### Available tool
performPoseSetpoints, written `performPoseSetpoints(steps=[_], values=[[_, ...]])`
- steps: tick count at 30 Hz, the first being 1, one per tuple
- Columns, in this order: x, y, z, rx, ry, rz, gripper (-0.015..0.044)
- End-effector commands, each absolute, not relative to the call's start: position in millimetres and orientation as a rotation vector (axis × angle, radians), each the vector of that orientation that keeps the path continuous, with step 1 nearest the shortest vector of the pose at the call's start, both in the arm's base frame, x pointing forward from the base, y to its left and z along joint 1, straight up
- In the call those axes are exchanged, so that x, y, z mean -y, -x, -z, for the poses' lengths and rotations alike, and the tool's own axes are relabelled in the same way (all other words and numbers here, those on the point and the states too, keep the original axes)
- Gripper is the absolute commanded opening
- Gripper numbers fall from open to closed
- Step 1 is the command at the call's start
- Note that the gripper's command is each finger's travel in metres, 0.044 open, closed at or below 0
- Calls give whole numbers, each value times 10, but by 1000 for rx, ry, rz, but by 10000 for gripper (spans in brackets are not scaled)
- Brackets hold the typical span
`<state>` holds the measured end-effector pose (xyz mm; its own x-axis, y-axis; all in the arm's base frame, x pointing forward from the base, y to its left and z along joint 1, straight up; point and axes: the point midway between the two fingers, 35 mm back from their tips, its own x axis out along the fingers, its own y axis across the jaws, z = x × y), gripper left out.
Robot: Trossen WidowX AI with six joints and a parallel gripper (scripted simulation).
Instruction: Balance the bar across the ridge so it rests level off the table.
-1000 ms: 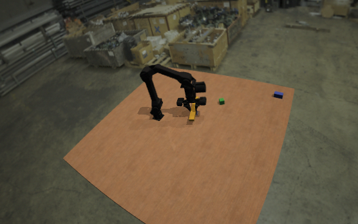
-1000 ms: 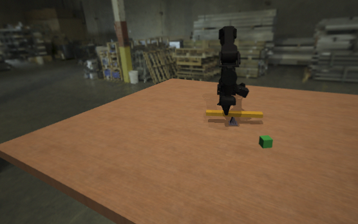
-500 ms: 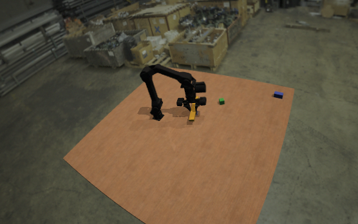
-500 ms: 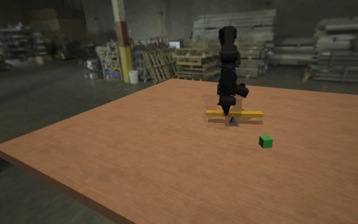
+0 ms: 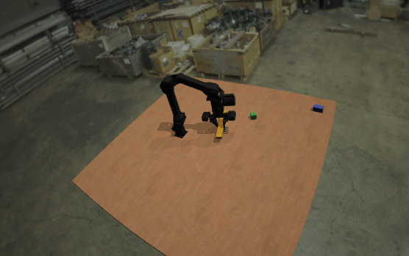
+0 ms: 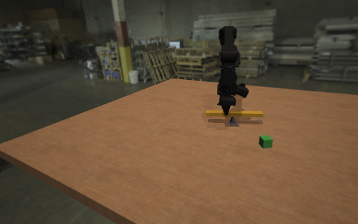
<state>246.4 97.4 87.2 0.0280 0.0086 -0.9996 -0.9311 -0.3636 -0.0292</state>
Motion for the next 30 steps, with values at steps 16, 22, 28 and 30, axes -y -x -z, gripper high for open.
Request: performPoseSetpoints(steps=[16,22,28,30], values=[[-974,-2463,-871,-985,1489,-1456,0],[-974,-2463,-871,-985,1489,-1456,79],[-974,-2463,-871,-985,1489,-1456,167],[-974,-2463,-871,-985,1489,-1456,167]])
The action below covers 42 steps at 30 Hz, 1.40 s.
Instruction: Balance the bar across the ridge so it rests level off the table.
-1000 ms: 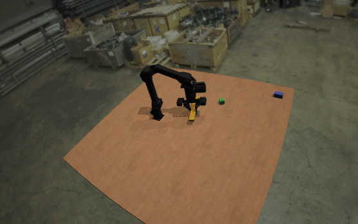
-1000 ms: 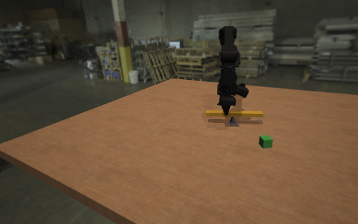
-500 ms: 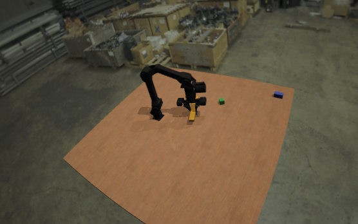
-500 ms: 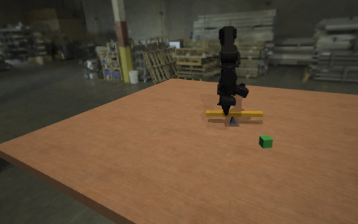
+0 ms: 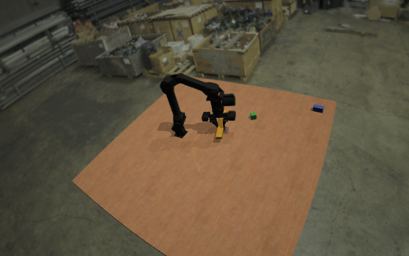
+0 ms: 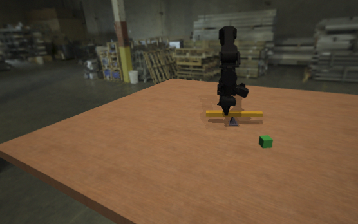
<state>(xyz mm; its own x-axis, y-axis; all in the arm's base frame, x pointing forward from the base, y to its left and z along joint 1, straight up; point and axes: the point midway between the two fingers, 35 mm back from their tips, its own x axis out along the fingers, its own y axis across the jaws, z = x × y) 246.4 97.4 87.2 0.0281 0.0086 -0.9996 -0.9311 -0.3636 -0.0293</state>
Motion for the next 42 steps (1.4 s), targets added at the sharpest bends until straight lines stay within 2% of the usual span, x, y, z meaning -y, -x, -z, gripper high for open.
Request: performPoseSetpoints(steps=[1,42], values=[[-974,-2463,-871,-985,1489,-1456,167],[-974,-2463,-871,-985,1489,-1456,185]])
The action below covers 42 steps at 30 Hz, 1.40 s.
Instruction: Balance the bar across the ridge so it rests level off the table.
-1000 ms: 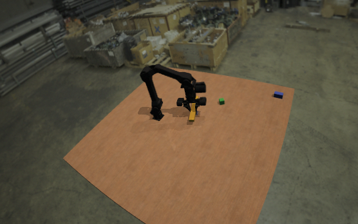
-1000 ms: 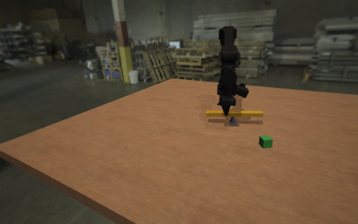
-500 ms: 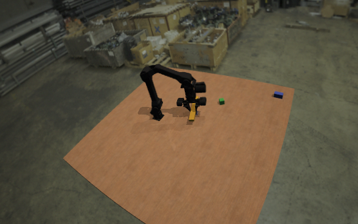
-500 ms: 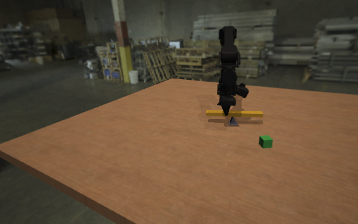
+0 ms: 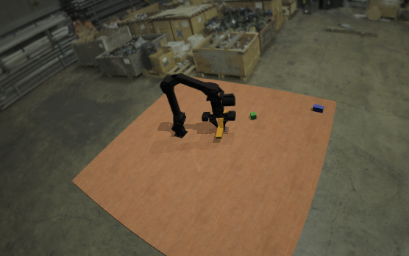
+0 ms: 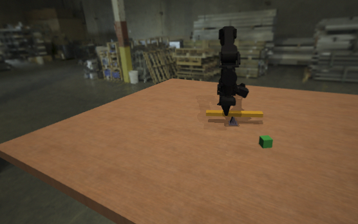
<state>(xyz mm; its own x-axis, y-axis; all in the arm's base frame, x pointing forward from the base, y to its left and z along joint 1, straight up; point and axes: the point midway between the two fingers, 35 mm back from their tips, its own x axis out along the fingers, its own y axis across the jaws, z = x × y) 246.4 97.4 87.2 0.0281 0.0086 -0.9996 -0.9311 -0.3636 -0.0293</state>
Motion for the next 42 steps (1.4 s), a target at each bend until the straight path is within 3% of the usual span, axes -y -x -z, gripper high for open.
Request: performPoseSetpoints(steps=[1,9,19,23,31,42], values=[[-974,-2463,-871,-985,1489,-1456,185],[-974,-2463,-871,-985,1489,-1456,185],[-974,-2463,-871,-985,1489,-1456,440],[-979,-2475,-951,-985,1489,-1456,440],[-966,-2443,-1852,-985,1488,-1456,440],[-964,-2439,-1872,-985,1488,-1456,440]])
